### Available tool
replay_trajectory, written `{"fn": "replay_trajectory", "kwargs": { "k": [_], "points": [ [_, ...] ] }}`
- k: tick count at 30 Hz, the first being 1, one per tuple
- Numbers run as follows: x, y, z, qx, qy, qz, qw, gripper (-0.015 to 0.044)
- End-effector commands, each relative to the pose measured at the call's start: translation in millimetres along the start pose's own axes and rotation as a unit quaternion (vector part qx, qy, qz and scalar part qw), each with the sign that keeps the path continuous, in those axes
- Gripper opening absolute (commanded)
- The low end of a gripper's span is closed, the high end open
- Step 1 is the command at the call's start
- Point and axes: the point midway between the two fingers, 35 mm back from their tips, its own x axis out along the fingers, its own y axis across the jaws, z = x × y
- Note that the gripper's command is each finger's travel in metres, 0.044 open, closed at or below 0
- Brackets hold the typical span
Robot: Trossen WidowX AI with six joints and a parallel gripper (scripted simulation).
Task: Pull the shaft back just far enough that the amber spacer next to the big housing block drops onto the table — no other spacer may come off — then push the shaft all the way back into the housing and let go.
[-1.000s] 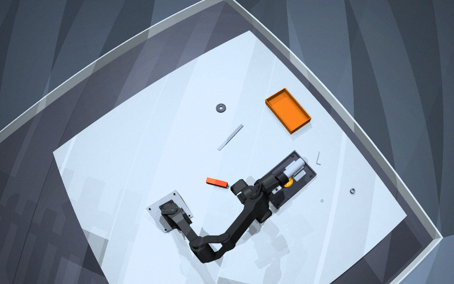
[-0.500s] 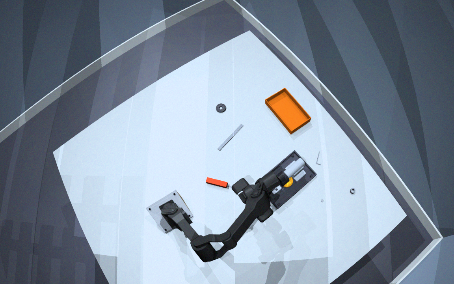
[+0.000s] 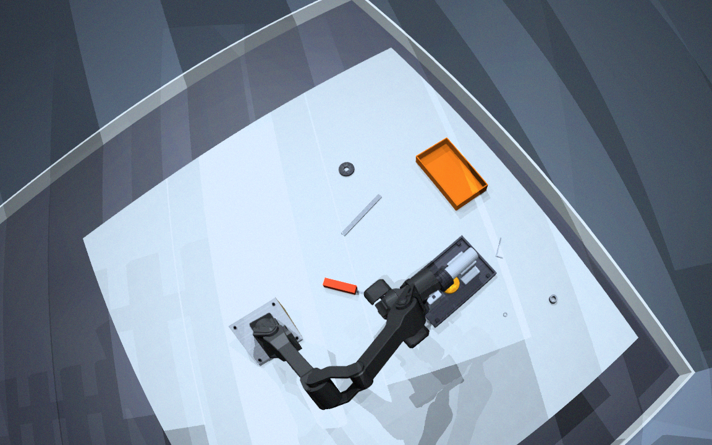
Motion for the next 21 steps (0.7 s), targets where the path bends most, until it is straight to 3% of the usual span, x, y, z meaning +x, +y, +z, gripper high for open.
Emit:
{"fn": "replay_trajectory", "kwargs": {
  "k": [1, 21],
  "points": [
    [-2.0, 0.9, 7.0, 0.003, -0.007, 0.000, 1.000, 0.0000],
    [-2.0, 0.9, 5.6, 0.003, -0.007, 0.000, 1.000, 0.0000]
  ]
}}
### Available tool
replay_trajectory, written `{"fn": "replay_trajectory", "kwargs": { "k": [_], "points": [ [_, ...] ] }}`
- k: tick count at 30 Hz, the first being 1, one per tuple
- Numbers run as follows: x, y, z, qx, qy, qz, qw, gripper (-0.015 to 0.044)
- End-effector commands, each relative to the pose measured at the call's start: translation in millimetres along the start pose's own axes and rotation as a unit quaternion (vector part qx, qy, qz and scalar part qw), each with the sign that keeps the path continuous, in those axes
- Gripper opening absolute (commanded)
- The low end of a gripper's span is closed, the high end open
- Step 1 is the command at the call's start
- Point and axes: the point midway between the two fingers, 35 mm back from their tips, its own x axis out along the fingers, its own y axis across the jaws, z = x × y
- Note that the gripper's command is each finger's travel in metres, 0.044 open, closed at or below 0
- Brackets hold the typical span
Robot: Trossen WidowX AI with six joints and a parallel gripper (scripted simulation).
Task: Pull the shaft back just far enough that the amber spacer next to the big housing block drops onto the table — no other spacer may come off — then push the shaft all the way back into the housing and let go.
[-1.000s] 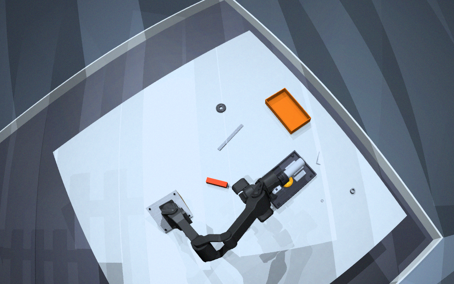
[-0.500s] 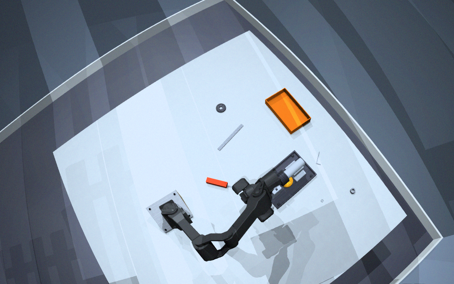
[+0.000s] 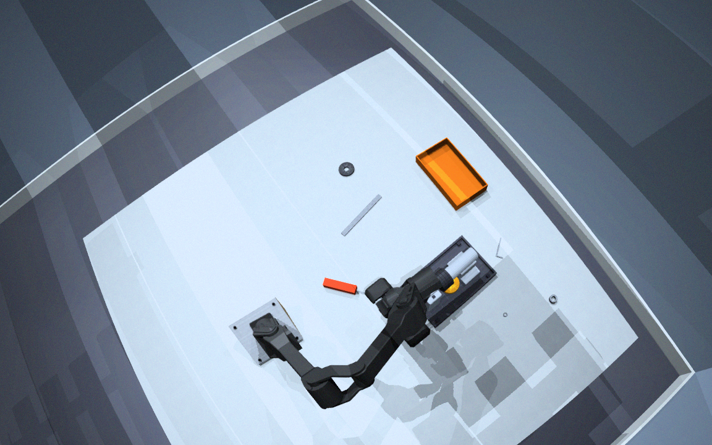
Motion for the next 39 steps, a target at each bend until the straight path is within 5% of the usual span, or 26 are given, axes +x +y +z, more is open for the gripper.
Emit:
{"fn": "replay_trajectory", "kwargs": {
  "k": [1, 39],
  "points": [
    [-1.4, 0.3, 1.7, -0.001, -0.004, 0.001, 1.000, 0.0000],
    [-0.7, 0.2, -1.3, -0.001, -0.004, 0.001, 1.000, 0.0000]
  ]
}}
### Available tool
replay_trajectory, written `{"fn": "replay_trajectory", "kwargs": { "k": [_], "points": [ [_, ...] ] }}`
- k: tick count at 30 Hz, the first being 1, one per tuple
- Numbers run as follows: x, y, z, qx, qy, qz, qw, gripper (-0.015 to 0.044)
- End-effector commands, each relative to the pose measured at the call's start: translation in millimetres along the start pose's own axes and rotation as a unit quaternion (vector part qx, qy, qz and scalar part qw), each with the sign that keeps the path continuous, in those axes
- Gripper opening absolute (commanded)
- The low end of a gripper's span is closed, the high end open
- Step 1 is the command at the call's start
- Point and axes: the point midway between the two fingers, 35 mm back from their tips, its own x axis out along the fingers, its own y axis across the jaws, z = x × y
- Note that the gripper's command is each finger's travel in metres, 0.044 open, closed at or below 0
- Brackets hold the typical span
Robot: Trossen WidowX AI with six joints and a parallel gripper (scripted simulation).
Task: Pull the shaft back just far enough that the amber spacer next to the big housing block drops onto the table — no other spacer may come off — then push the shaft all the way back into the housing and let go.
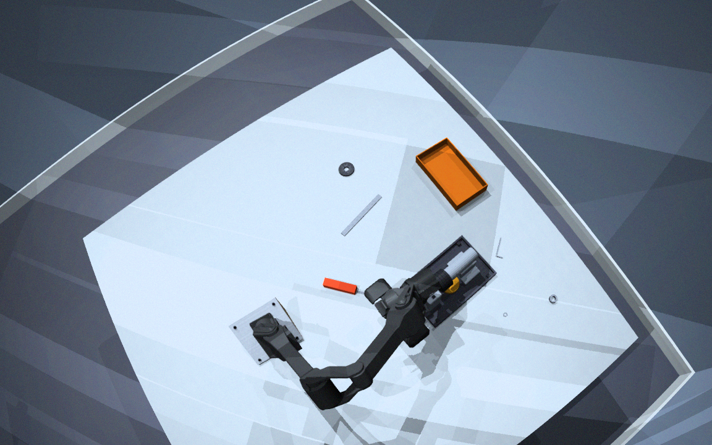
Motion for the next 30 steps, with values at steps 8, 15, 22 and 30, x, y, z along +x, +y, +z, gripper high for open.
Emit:
{"fn": "replay_trajectory", "kwargs": {
  "k": [8, 15, 22, 30],
  "points": [
    [-0.2, 0.2, 1.7, -0.001, 0.000, 0.001, 1.000, 0.0000],
    [-0.3, 0.2, 2.6, -0.001, 0.000, 0.001, 1.000, 0.0000],
    [-0.3, 0.2, 3.5, -0.001, 0.000, 0.001, 1.000, 0.0000],
    [-0.2, 0.2, 4.6, -0.001, 0.000, 0.001, 1.000, 0.0000]
  ]
}}
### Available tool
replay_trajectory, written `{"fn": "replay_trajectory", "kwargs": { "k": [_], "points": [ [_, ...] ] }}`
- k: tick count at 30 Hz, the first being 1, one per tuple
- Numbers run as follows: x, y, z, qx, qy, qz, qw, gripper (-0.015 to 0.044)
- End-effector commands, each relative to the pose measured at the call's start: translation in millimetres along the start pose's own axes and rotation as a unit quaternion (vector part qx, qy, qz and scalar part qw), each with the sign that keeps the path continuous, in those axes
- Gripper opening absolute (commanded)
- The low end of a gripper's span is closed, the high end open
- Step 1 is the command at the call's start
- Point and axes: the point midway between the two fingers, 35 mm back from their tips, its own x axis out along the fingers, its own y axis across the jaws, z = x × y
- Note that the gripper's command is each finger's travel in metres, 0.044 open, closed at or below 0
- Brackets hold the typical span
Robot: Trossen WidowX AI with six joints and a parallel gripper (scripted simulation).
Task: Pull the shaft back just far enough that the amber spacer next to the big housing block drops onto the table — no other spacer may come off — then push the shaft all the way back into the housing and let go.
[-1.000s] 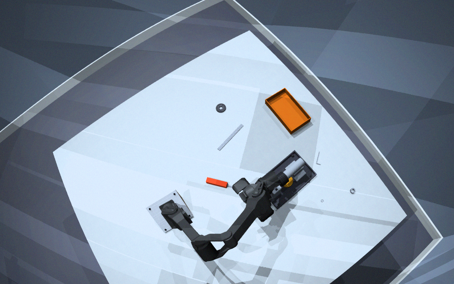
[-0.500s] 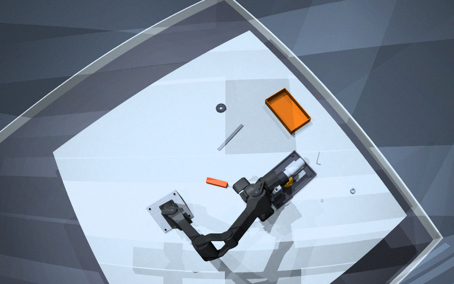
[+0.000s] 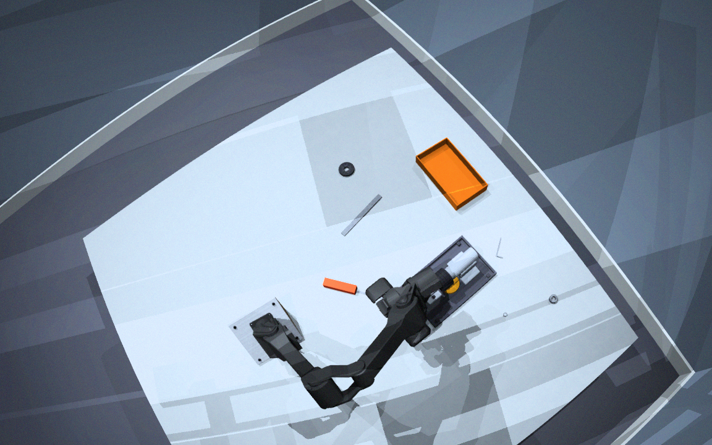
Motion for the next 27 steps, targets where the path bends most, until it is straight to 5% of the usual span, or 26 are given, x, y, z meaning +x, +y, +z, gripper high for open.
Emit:
{"fn": "replay_trajectory", "kwargs": {
  "k": [1, 27],
  "points": [
    [-0.2, 0.3, 1.0, 0.000, -0.001, 0.001, 1.000, 0.0000],
    [-0.2, 0.3, 4.4, 0.000, -0.001, 0.001, 1.000, 0.0000]
  ]
}}
